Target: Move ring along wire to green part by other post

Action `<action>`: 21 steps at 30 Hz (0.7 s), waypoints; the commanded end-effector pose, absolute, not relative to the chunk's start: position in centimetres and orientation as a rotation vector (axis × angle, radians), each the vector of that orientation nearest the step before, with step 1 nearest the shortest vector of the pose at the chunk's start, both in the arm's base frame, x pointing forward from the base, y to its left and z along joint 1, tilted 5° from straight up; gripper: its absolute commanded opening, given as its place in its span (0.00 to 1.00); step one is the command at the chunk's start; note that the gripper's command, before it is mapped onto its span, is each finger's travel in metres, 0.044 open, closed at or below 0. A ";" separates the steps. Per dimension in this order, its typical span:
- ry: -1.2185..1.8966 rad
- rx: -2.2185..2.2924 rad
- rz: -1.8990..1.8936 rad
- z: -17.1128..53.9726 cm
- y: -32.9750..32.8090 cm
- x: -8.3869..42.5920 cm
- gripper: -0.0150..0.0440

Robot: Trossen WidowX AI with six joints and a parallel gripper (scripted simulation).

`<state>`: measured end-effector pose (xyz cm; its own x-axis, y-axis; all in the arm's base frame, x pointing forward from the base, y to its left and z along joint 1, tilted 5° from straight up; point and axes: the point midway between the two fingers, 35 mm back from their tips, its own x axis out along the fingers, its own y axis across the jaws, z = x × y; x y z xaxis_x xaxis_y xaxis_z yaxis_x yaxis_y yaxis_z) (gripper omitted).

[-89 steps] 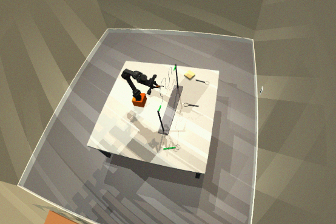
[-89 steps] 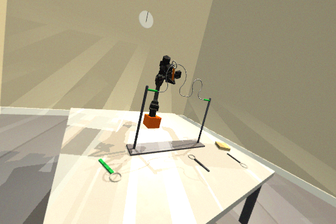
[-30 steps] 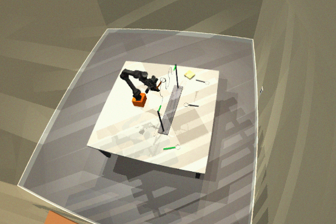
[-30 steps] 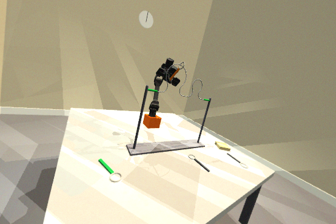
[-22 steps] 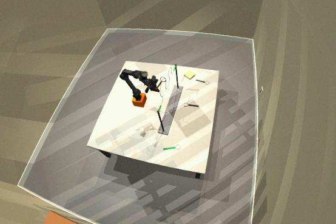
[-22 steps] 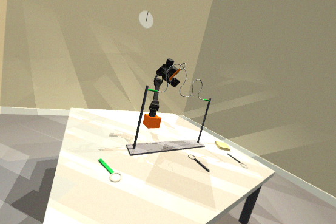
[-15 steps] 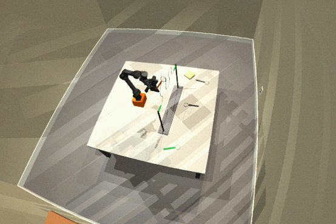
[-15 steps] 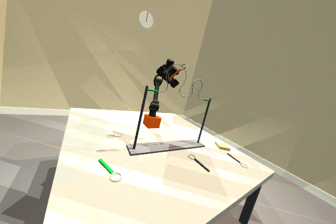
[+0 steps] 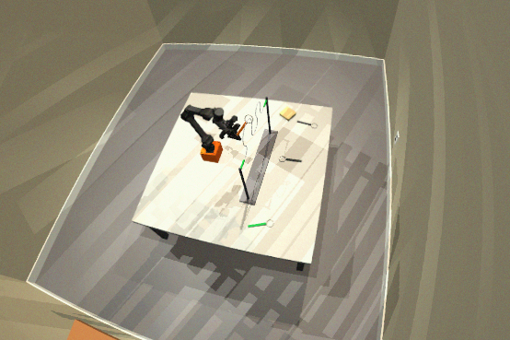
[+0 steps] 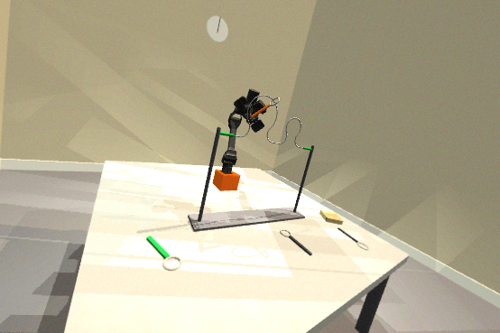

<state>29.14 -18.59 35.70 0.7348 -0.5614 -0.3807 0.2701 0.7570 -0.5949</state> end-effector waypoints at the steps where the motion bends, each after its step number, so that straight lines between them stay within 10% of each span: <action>1: 0.582 -0.596 -0.494 35.8 -18.7 29.0 0.00; 21: 0.578 -0.847 -0.538 36.4 -19.4 28.9 0.00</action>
<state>29.00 -19.33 36.32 0.7244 -0.6328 -0.2735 0.2159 0.5850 -0.7818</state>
